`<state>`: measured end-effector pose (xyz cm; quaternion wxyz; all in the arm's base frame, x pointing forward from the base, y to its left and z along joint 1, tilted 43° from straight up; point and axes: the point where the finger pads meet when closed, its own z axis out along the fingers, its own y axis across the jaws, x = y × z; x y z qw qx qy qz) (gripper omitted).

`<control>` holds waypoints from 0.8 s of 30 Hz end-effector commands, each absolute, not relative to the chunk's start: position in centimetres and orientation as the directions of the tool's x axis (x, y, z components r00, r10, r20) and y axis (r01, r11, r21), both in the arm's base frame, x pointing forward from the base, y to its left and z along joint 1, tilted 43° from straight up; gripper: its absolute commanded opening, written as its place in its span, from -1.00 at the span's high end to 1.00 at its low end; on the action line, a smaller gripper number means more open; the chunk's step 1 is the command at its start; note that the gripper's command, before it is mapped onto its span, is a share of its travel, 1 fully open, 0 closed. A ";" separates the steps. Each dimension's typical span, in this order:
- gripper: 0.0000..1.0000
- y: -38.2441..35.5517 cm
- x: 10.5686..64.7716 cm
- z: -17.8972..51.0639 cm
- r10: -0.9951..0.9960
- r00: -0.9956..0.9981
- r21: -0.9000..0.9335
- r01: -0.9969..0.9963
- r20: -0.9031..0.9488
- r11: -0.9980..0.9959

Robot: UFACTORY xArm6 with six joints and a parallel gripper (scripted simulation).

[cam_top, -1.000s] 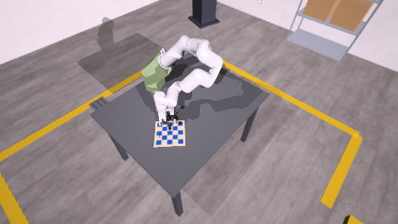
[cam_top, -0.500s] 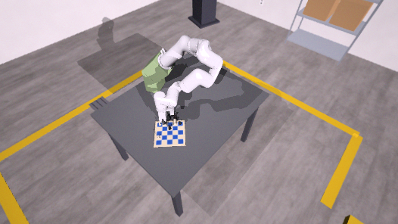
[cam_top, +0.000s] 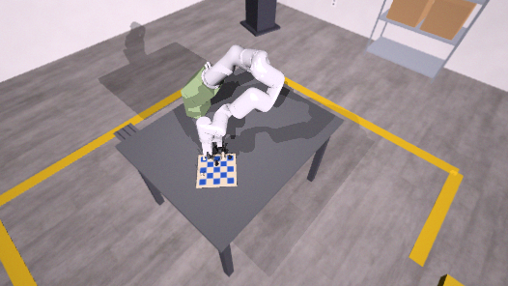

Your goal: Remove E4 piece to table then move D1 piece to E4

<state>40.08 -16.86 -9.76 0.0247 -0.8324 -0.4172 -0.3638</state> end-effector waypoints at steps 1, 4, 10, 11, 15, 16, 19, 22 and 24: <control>0.48 -16.9 40.1 -9.7 0.677 0.388 0.264 0.712 0.626 -0.651; 0.31 -16.9 40.1 -9.7 0.677 0.388 0.264 0.712 0.626 -0.651; 0.14 -16.9 40.1 -9.7 0.677 0.388 0.264 0.712 0.626 -0.651; 0.14 -16.9 40.1 -9.7 0.677 0.388 0.264 0.712 0.626 -0.651; 0.14 -16.9 40.1 -9.7 0.677 0.388 0.264 0.712 0.626 -0.651; 0.14 -16.9 40.1 -9.7 0.677 0.388 0.264 0.712 0.626 -0.651; 0.14 -17.0 40.1 -9.7 0.677 0.388 0.264 0.712 0.626 -0.651; 0.14 -17.1 39.9 -9.5 0.677 0.388 0.264 0.712 0.626 -0.651; 0.14 -17.2 39.6 -9.1 0.677 0.388 0.264 0.712 0.626 -0.651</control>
